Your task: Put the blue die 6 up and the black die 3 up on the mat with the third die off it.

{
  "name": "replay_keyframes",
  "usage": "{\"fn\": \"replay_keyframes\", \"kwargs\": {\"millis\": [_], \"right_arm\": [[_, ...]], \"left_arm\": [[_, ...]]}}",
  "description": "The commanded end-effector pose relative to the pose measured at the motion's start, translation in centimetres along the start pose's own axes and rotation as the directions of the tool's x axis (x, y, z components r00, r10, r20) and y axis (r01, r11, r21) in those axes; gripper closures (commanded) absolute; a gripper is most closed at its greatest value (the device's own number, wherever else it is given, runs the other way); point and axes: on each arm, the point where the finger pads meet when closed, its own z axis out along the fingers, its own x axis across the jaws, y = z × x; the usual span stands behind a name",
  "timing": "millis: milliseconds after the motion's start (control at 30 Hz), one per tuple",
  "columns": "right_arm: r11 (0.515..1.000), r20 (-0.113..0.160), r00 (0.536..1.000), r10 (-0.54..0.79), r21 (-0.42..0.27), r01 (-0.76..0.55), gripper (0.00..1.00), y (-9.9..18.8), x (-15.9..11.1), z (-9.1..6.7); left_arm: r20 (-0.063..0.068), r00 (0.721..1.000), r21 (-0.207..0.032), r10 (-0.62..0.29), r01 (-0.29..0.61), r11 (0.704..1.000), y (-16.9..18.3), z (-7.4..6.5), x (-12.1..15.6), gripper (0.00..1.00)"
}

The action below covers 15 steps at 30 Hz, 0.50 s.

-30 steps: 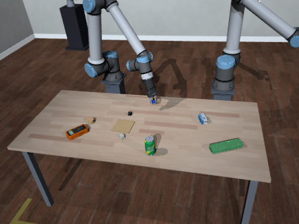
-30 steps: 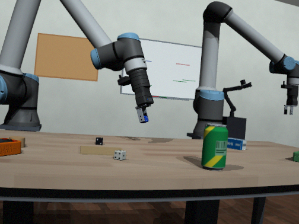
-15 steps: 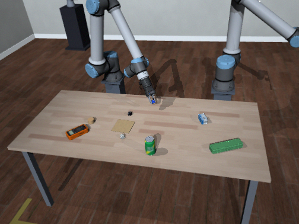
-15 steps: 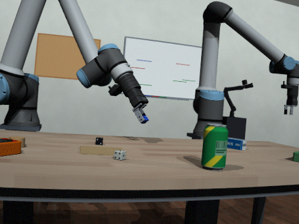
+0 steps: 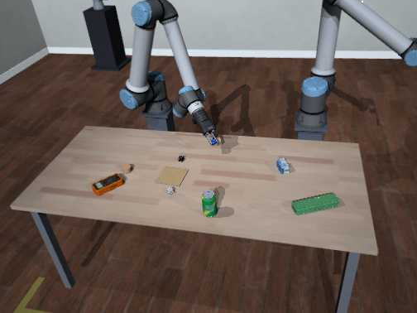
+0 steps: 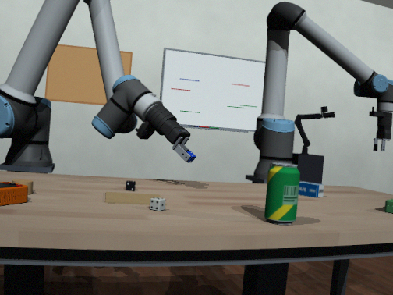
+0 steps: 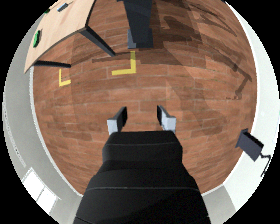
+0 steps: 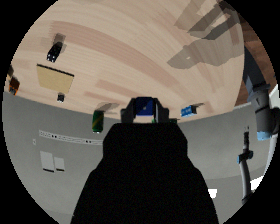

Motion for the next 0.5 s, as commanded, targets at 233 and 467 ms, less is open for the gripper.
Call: {"fn": "replay_keyframes", "kwargs": {"millis": [233,467], "right_arm": [[0.994,-0.002,1.000,0.000,-0.111,-0.001,0.51,0.12,0.04,0.02],[0.993,-0.002,1.000,0.001,-0.118,-0.001,0.51,0.11,0.03,-0.01]], "left_arm": [[0.000,1.000,-0.002,0.000,0.000,1.000,0.06,-0.08,-0.02,0.00],[0.000,1.000,-0.002,0.000,0.000,1.000,0.06,-0.08,-0.02,0.00]]}}
